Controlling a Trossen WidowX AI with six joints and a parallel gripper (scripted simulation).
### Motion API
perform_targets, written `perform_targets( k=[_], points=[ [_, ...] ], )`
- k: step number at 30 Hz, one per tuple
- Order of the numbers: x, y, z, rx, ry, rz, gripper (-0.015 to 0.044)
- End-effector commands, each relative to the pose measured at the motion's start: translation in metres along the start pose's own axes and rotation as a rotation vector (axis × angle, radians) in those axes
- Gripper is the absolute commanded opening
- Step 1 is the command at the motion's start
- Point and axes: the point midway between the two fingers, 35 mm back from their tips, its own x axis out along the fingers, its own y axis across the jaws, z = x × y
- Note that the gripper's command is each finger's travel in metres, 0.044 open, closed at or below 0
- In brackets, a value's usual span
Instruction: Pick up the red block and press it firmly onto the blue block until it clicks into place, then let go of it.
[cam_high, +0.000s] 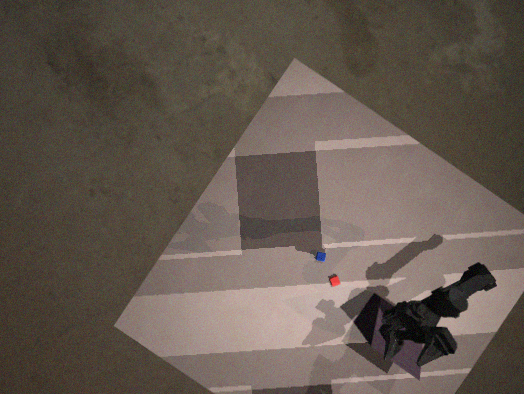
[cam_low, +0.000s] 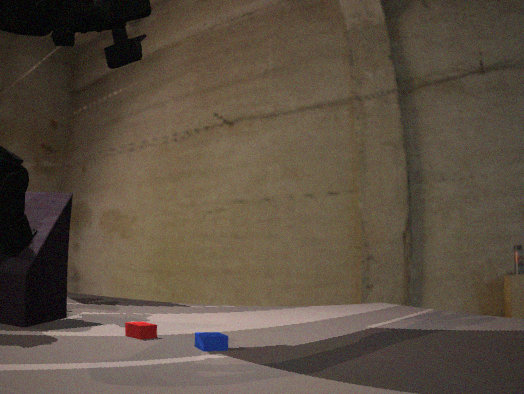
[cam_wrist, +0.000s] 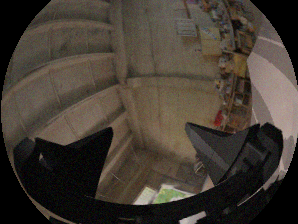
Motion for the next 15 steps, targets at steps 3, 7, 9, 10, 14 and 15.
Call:
perform_targets(
  k=[3, 7, 9, 10, 14, 15],
  points=[
    [0.016, -0.103, 0.031, 0.110, -0.119, -0.411, 0.0440],
    [0.006, -0.163, 0.047, 0.161, -0.195, -0.661, 0.0440],
    [-0.003, -0.190, 0.052, 0.182, -0.230, -0.786, 0.0440],
    [-0.008, -0.204, 0.055, 0.191, -0.246, -0.848, 0.0440],
    [-0.041, -0.259, 0.062, 0.223, -0.305, -1.140, 0.0440],
    [-0.051, -0.271, 0.063, 0.228, -0.315, -1.214, 0.0440]
  ],
)
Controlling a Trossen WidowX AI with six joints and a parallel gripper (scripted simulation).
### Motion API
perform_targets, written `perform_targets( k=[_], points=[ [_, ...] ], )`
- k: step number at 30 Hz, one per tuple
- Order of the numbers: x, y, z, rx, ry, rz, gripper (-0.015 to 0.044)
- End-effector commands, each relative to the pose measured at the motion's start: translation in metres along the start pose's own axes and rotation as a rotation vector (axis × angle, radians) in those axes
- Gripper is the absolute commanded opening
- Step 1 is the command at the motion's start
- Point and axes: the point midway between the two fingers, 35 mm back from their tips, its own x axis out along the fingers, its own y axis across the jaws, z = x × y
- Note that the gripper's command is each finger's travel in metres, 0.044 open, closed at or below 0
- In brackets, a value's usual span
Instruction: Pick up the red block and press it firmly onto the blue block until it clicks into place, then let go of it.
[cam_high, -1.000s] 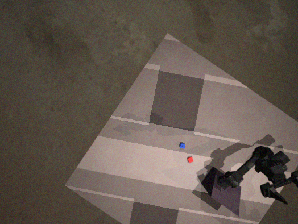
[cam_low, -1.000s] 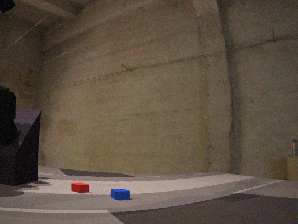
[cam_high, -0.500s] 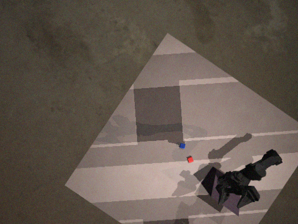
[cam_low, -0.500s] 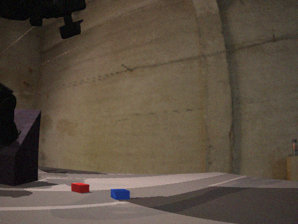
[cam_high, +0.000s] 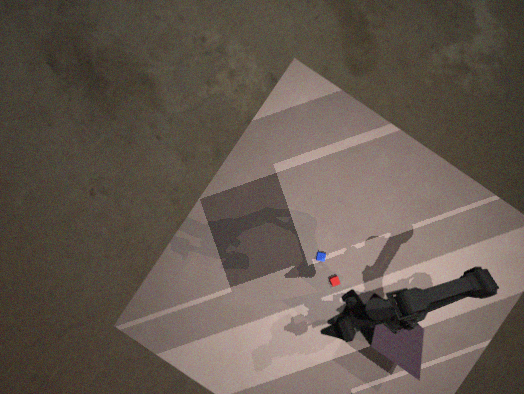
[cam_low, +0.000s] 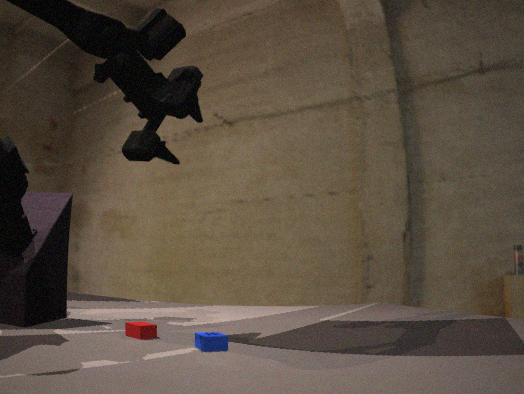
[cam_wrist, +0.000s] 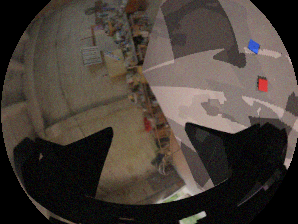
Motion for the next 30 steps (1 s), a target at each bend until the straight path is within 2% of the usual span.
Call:
perform_targets(
  k=[1, 6, 11, 13, 23, 27, 30],
  points=[
    [0.025, -0.062, 0.022, 0.015, -0.080, -0.324, 0.0440],
    [0.030, -0.133, 0.041, -0.007, -0.140, -0.690, 0.0440],
    [0.013, -0.202, 0.057, -0.089, -0.160, -1.087, 0.0440],
    [0.006, -0.216, 0.061, -0.119, -0.156, -1.181, 0.0440],
    [0.000, -0.220, 0.062, -0.124, -0.155, -1.193, 0.0440],
    [0.011, -0.249, 0.068, -0.124, -0.156, -1.194, 0.0440],
    [0.012, -0.252, 0.069, -0.124, -0.156, -1.194, 0.0440]
  ],
)
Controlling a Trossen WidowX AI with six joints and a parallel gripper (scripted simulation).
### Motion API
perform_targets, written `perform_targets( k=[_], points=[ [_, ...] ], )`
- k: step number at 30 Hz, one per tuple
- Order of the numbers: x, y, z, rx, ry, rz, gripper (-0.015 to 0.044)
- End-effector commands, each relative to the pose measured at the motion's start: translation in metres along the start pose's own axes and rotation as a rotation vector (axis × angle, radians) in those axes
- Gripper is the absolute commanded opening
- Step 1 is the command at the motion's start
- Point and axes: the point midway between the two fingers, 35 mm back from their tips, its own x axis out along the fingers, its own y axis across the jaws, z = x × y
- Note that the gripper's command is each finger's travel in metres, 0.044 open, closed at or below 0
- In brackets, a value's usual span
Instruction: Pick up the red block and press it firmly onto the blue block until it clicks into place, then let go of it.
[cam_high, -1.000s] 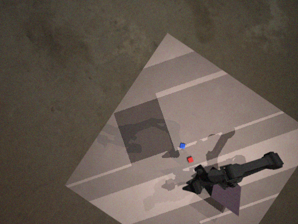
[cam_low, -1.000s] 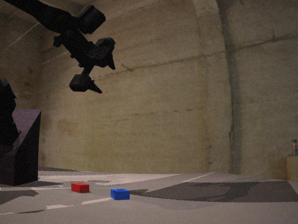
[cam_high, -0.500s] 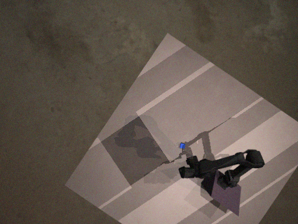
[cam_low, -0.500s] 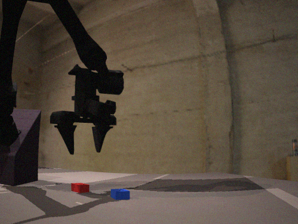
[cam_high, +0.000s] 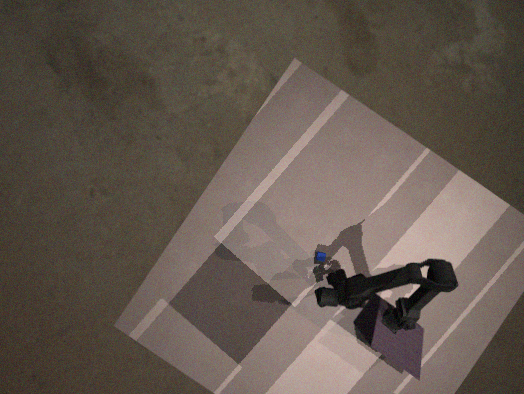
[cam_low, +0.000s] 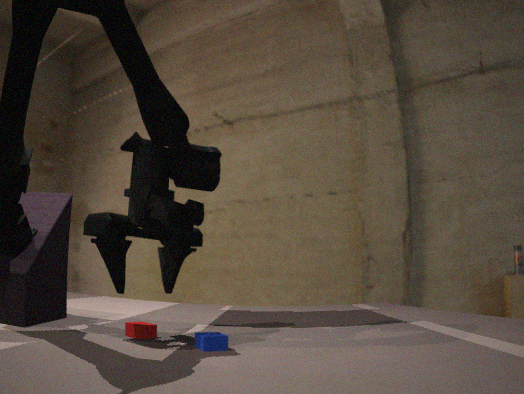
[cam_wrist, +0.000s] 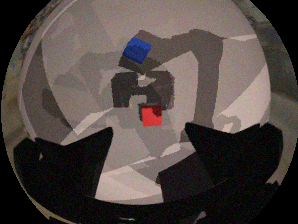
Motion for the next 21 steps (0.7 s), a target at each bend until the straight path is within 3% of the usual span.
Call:
perform_targets(
  k=[1, 21],
  points=[
    [0.013, -0.004, -0.003, -0.017, 0.001, -0.015, 0.0440],
    [0.044, -0.007, -0.003, -0.017, 0.000, -0.016, 0.0440]
  ],
)
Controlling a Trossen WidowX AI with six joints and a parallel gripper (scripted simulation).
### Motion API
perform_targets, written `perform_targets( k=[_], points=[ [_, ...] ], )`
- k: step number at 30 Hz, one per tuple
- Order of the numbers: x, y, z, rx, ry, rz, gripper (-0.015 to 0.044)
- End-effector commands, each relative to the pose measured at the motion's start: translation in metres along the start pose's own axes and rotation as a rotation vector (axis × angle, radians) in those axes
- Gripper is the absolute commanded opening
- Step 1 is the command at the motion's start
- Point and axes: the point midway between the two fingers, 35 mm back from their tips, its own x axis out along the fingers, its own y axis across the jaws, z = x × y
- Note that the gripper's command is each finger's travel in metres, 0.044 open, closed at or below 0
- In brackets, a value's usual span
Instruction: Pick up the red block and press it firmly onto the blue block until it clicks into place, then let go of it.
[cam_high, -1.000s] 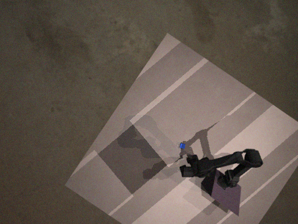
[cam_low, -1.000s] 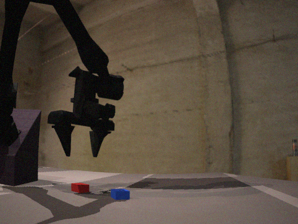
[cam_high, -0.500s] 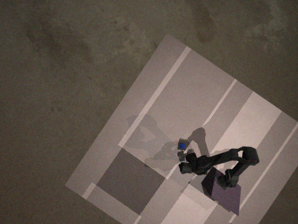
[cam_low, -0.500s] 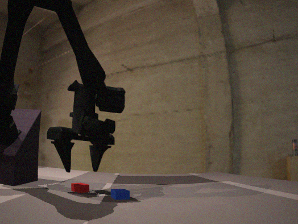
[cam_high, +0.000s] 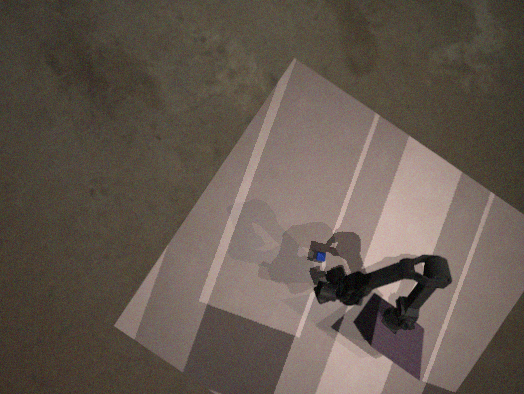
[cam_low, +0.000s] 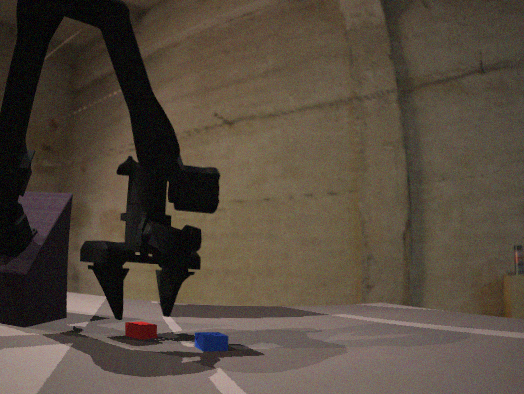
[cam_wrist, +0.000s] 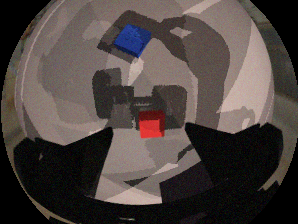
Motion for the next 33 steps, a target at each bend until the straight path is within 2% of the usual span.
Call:
perform_targets(
  k=[1, 10, 22, 31, 33],
  points=[
    [0.010, -0.003, -0.003, -0.014, 0.003, -0.013, 0.0440],
    [0.022, -0.004, -0.003, -0.014, 0.002, -0.014, 0.0440],
    [0.022, -0.004, -0.003, -0.014, 0.002, -0.014, 0.0125],
    [0.022, -0.004, -0.003, -0.014, 0.002, -0.014, 0.0065],
    [0.021, -0.003, -0.003, -0.017, 0.002, -0.012, 0.0012]
  ],
)
